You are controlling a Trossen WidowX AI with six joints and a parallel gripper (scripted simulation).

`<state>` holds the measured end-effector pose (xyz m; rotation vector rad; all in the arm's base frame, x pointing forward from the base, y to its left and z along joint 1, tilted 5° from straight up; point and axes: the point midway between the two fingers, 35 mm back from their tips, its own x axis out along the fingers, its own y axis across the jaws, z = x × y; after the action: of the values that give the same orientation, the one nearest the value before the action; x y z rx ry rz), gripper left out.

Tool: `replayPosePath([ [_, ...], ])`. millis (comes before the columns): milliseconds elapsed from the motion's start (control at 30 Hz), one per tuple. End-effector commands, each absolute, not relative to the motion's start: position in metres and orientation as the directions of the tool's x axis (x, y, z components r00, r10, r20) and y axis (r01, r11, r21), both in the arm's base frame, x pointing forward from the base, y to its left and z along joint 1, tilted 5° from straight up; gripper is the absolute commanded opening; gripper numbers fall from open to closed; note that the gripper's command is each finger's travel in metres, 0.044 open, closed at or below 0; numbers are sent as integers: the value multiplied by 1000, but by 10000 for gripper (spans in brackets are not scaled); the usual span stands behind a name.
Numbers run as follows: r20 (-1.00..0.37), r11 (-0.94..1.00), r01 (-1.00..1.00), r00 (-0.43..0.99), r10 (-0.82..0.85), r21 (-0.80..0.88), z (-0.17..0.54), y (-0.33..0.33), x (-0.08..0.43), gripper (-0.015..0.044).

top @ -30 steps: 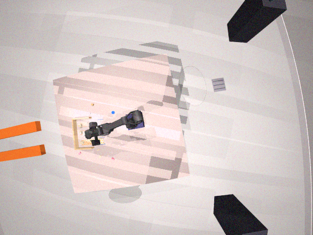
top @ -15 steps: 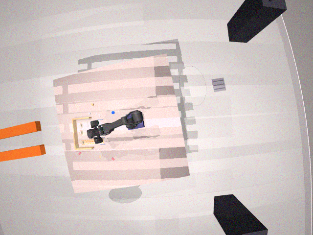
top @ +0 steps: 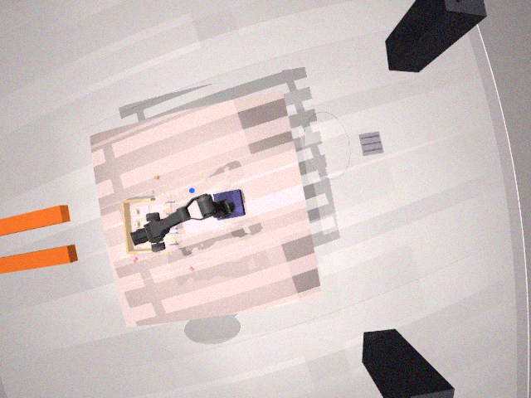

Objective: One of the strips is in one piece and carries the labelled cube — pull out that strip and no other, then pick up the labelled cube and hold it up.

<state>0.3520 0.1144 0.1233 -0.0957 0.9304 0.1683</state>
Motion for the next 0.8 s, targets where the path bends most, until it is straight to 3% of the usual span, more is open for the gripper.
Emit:
replayPosePath([
  [0, -889, 986, -168, 450, 83, 7, 103, 135, 363, 59],
  [100, -939, 989, -147, 340, 55, 5, 86, 152, 371, 0],
  [367, -997, 994, -88, 40, -59, -62, 30, 185, 369, 0],
  [767, -997, 994, -84, 18, -69, -71, 17, 186, 368, 0],
])
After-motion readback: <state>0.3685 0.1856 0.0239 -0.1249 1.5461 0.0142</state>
